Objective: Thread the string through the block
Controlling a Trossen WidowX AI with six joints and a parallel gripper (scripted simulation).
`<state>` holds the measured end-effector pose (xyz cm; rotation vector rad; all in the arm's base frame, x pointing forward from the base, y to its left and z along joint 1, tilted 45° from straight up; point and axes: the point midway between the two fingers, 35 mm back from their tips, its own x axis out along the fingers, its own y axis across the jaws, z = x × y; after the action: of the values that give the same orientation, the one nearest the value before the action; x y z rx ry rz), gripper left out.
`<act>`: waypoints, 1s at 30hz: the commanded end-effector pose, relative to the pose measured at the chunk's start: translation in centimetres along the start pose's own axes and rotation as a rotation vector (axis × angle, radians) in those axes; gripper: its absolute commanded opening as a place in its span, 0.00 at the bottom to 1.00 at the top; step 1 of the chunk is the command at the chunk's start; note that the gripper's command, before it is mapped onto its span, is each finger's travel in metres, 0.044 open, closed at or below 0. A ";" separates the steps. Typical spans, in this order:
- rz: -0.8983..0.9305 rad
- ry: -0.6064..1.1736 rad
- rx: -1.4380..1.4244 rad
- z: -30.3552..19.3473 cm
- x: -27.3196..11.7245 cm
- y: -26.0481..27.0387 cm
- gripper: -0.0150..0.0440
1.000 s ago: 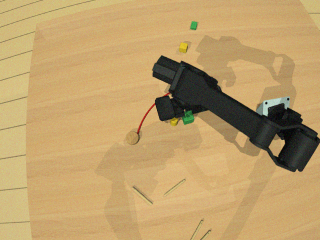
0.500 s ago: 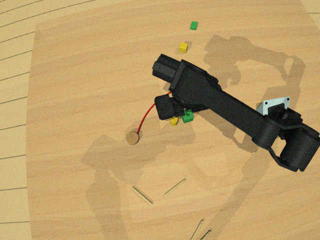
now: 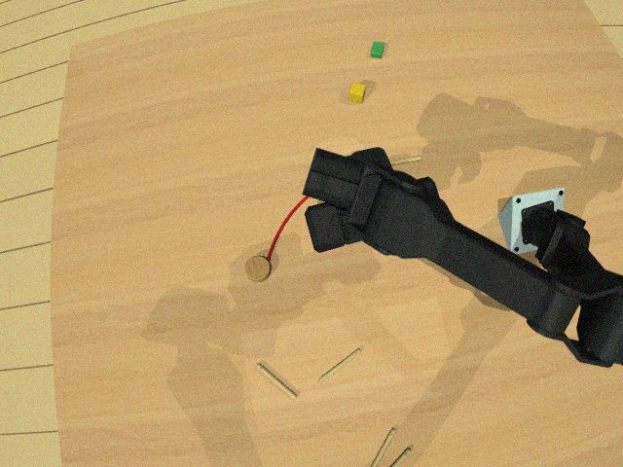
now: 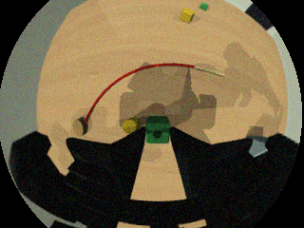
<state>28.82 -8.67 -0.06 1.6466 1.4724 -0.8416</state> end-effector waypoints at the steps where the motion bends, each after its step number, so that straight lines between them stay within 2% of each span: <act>1: 0.003 -0.072 0.001 -0.6 0.0 -0.1 0.25; 30: 0.007 -0.448 -0.009 -3.4 0.5 -0.1 0.25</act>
<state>28.91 -5.85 1.07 1.3646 1.1854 -1.0919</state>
